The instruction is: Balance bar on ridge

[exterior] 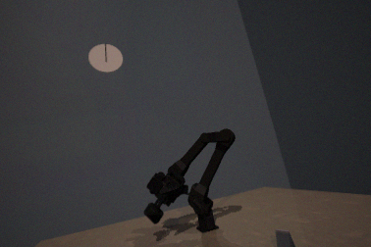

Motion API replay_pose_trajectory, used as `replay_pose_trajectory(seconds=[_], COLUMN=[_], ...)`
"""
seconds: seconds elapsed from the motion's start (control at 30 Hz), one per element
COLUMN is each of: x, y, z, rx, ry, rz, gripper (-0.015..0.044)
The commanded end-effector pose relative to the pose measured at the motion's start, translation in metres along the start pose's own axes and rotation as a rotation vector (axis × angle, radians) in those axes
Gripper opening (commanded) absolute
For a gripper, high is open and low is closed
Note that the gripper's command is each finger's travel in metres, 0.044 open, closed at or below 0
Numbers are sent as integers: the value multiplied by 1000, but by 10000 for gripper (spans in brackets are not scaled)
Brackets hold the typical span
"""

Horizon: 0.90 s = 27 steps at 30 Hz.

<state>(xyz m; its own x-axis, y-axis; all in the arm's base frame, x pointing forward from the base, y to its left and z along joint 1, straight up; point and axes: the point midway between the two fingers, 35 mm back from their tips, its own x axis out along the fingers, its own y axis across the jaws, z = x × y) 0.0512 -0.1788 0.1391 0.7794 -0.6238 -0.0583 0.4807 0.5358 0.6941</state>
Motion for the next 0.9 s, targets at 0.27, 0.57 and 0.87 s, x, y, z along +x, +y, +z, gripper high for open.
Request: replay_pose_trajectory(seconds=[0.27, 0.57, 0.87], x=[11, 25, 39], y=[1, 2, 5], z=[0, -1, -4], rx=[-63, -155, -261], ry=[136, 302, 467], rz=[-5, -1, 16], gripper=[315, 315, 315])
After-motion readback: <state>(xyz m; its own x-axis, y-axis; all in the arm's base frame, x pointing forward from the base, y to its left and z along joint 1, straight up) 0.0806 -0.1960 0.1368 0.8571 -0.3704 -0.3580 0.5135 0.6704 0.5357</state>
